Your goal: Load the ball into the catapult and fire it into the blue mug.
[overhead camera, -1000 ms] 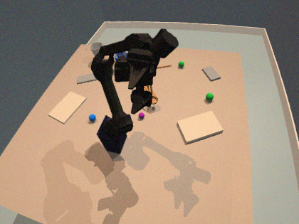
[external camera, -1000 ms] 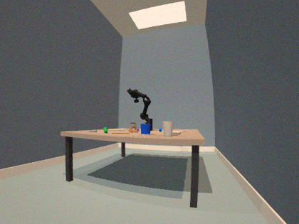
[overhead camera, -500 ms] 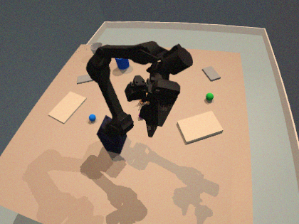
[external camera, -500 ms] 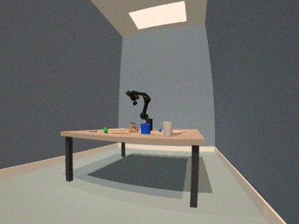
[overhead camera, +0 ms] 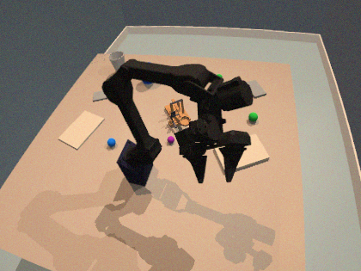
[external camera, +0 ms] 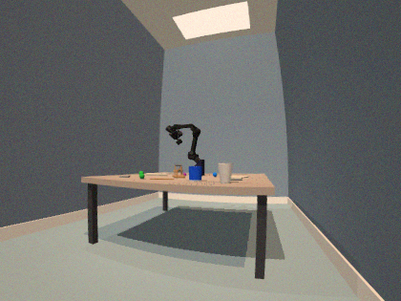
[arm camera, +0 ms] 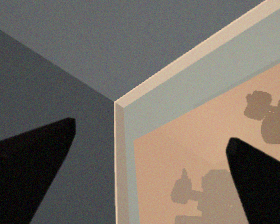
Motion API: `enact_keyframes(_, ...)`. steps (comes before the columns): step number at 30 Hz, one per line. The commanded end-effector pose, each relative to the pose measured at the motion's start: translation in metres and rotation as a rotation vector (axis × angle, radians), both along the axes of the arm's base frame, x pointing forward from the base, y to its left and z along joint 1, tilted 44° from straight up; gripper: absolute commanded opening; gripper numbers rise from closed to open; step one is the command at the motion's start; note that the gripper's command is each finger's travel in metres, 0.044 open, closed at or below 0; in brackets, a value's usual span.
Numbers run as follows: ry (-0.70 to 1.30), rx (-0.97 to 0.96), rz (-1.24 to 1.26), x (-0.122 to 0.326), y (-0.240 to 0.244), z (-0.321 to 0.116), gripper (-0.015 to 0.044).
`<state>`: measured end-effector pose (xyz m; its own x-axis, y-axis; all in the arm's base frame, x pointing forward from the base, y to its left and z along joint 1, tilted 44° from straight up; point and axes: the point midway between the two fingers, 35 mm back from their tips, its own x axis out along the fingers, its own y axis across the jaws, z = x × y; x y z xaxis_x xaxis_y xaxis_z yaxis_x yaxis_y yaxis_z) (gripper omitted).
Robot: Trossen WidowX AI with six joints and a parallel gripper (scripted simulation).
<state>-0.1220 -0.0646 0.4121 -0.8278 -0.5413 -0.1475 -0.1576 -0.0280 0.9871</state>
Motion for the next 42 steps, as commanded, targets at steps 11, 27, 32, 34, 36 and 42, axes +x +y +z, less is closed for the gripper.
enact_keyframes(11, 0.106, 0.274, 0.281, 0.023, -0.071, -0.007, 0.044)
enact_keyframes(27, 0.286, 0.556, 0.576, 0.071, -0.135, -0.029, 0.044)
enact_keyframes(32, 0.364, 0.649, 0.668, 0.091, -0.151, -0.037, 0.044)
enact_keyframes(34, 0.396, 0.684, 0.704, 0.099, -0.156, -0.04, 0.044)
enact_keyframes(36, 0.43, 0.719, 0.74, 0.107, -0.162, -0.043, 0.044)
enact_keyframes(42, 0.539, 0.821, 0.847, 0.135, -0.176, -0.054, 0.044)
